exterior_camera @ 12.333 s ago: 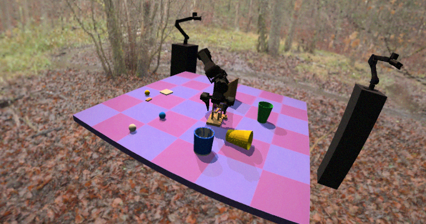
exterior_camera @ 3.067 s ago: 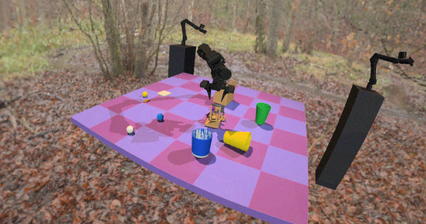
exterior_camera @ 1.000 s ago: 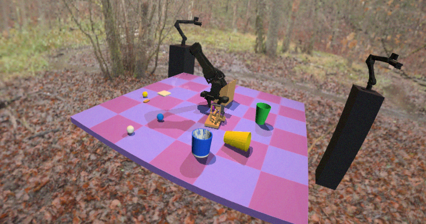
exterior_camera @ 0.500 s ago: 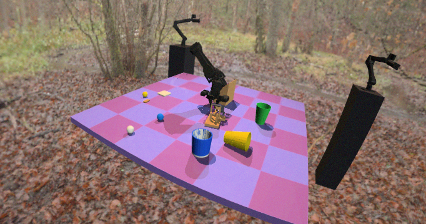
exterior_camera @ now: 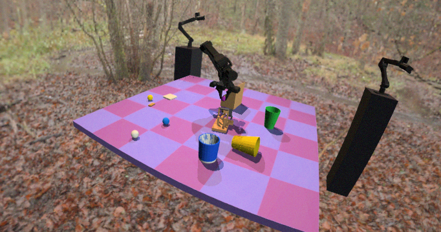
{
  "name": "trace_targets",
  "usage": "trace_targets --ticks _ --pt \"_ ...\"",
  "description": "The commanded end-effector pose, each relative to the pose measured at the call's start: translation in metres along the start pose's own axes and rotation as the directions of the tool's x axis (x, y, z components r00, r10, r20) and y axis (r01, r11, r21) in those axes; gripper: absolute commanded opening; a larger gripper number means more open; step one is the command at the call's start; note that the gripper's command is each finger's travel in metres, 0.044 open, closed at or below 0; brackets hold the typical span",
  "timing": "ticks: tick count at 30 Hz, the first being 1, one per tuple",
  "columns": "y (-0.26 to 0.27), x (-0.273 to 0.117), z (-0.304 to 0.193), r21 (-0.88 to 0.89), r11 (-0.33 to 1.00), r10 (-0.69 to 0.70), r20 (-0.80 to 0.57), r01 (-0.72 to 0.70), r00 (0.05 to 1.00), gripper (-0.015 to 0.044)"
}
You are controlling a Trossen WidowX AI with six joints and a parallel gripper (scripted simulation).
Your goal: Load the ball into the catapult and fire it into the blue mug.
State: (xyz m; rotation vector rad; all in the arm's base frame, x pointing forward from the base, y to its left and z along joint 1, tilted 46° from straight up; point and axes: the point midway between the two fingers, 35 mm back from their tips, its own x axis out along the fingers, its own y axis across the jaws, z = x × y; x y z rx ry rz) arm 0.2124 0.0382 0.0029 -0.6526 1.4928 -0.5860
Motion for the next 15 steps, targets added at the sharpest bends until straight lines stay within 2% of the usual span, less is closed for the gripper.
trace_targets --ticks 1,8,15 --pt "-0.001 -0.028 -0.004 0.010 1.000 0.003 0.003 -0.003 1.000 0.0000" --pt "0.000 -0.032 -0.004 0.006 1.000 0.000 -0.004 0.000 1.000 0.0000" --pt "0.008 -0.029 0.012 -0.039 0.999 -0.017 -0.075 0.014 0.997 0.0000"
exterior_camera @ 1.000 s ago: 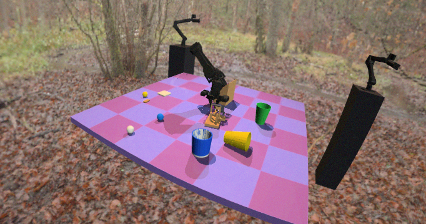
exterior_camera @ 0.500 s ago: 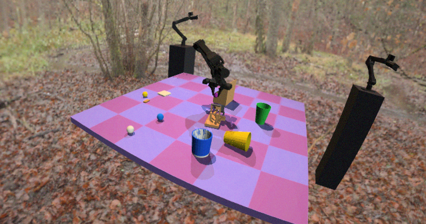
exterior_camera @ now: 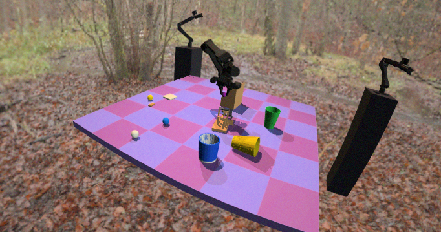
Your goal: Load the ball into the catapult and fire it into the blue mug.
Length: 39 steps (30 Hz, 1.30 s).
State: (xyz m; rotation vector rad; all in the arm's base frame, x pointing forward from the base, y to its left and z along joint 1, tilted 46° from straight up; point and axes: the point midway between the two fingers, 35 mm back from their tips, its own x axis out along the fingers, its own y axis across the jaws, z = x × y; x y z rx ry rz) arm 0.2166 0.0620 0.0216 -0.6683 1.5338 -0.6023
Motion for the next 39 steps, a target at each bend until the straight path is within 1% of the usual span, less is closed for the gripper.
trace_targets --ticks 1,24,39 --pt "0.006 0.001 0.009 -0.028 1.000 -0.003 -0.044 0.002 0.999 0.0000" --pt "0.037 0.032 0.055 -0.175 0.985 -0.044 -0.283 -0.006 0.958 0.0000" --pt "0.040 0.052 0.057 -0.178 0.984 -0.046 -0.289 -0.007 0.956 0.0000"
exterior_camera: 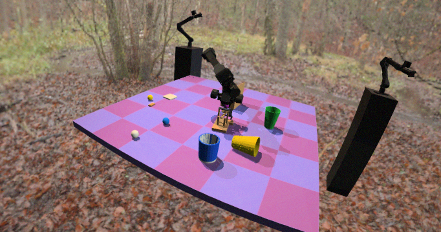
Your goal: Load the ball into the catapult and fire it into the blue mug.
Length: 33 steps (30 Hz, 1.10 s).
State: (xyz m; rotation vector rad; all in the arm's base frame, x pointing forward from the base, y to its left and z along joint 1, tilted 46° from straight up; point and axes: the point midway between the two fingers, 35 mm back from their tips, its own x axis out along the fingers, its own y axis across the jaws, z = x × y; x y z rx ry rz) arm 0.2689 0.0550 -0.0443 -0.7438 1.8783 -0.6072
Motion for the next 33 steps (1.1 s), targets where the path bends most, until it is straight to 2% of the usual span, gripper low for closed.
trace_targets --ticks 1,14,24,29,31,33 --pt "0.000 0.004 0.002 -0.007 1.000 -0.007 0.004 0.007 1.000 0.0000" --pt "0.000 0.009 0.004 0.001 1.000 0.000 0.002 0.000 1.000 0.0000" --pt "0.001 0.006 0.003 0.000 1.000 0.002 0.005 -0.002 1.000 0.0263" --pt "0.001 -0.070 -0.025 -0.020 0.999 0.042 0.088 -0.041 0.995 0.0394" --pt "0.001 -0.090 -0.037 -0.028 0.998 0.054 0.108 -0.052 0.993 0.0440" --pt "0.001 -0.095 -0.040 -0.030 0.998 0.058 0.113 -0.055 0.992 0.0440"
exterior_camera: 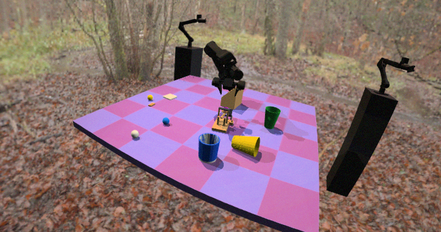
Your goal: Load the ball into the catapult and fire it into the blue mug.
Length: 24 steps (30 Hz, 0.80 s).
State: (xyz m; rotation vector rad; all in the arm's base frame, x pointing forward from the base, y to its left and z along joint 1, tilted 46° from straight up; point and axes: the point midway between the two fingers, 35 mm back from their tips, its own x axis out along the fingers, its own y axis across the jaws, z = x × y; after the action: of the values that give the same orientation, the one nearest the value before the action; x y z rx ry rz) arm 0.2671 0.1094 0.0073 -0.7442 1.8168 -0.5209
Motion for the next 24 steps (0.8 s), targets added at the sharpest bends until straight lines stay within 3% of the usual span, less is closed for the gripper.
trace_targets --ticks 1,3,12,24 --pt "0.000 -0.026 -0.012 0.000 1.000 0.023 0.026 -0.023 0.999 0.0440" --pt "0.002 -0.013 0.003 -0.006 1.000 0.016 0.041 -0.016 0.999 0.0440" --pt "0.020 -0.049 0.087 -0.058 0.995 0.097 0.315 -0.083 0.944 0.0440" --pt "0.013 -0.121 0.192 -0.063 0.996 0.094 0.655 -0.070 0.750 0.0440"
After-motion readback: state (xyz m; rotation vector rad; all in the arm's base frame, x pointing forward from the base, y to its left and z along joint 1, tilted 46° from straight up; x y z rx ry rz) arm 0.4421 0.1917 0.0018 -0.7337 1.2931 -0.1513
